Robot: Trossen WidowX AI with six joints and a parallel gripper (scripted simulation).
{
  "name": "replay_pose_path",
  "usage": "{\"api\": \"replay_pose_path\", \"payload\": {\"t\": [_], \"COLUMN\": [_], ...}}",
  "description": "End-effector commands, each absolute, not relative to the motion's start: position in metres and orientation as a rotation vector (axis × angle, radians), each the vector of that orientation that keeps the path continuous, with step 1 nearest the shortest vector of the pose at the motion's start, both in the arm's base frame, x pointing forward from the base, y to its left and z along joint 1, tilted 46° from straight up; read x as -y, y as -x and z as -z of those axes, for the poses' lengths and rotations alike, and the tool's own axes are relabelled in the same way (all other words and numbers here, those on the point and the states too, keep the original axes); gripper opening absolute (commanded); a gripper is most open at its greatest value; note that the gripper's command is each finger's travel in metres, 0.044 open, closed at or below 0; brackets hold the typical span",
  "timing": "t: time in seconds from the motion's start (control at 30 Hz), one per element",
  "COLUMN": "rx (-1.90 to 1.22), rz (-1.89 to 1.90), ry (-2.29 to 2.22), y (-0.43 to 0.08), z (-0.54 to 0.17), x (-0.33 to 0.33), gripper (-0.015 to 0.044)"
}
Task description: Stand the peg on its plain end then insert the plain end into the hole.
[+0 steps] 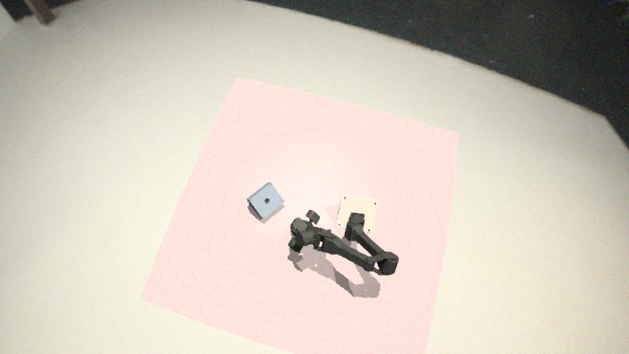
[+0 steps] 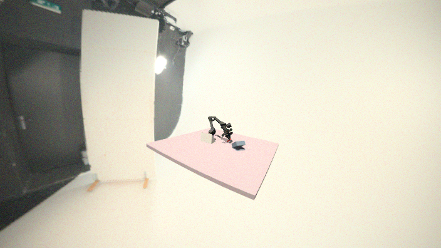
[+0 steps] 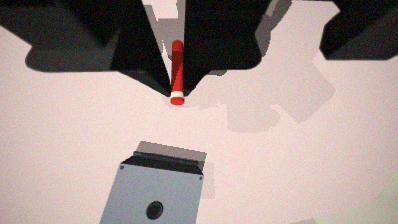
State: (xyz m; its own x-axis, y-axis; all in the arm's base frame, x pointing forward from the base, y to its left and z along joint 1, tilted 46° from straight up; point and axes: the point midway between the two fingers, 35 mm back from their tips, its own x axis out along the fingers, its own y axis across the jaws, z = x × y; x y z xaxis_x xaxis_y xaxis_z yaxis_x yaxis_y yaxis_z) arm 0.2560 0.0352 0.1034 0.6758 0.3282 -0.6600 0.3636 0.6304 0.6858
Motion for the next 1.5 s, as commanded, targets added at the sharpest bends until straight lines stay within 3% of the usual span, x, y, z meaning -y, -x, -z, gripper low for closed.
{"api": "replay_pose_path", "payload": {"t": [0.0, 1.47], "rx": [-0.822, -0.467], "rz": [0.045, 0.215], "ry": [-0.919, -0.880], "y": [-0.253, -0.225], "z": [-0.104, -0.113], "x": [-0.035, -0.042], "gripper": [0.0050, 0.0050]}}
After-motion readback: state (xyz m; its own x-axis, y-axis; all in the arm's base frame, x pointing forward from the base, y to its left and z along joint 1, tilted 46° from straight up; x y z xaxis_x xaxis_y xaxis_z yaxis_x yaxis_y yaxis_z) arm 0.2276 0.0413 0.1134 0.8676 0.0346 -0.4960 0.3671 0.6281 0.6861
